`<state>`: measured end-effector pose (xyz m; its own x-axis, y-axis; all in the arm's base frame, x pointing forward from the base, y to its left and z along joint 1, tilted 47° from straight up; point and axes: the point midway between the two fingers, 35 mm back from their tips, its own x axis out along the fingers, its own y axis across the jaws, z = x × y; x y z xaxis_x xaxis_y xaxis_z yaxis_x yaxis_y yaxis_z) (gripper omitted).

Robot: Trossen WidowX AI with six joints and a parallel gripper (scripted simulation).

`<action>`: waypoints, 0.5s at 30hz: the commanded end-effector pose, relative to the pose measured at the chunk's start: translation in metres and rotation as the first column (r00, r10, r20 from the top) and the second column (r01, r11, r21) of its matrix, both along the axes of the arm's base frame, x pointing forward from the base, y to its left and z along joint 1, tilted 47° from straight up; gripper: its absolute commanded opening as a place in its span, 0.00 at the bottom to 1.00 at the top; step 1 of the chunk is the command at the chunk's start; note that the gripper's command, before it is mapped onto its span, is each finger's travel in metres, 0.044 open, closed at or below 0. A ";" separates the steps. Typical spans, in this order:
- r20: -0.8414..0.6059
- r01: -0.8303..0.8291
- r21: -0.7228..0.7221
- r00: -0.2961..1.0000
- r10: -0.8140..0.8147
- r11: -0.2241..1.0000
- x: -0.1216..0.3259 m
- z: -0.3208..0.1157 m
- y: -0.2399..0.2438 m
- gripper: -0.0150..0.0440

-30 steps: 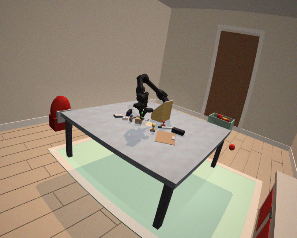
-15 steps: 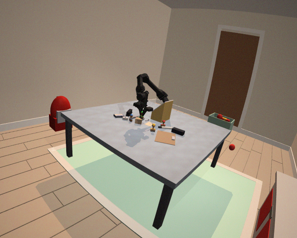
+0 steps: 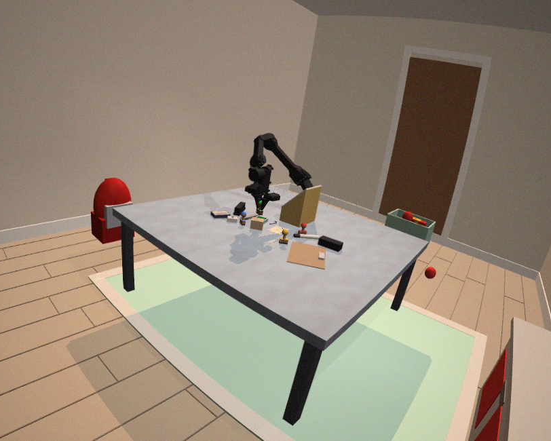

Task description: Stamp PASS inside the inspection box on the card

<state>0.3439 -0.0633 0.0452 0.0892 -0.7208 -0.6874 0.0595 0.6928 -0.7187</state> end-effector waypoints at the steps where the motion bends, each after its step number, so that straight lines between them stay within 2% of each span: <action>1: -0.007 -0.007 -0.006 1.000 0.007 1.000 -0.016 0.008 -0.009 0.25; 15: -0.010 -0.006 -0.011 1.000 0.006 1.000 -0.068 0.026 -0.036 0.25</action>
<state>0.2899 -0.0940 0.0688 0.0887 -0.7239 -0.6842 0.0578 0.6895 -0.7220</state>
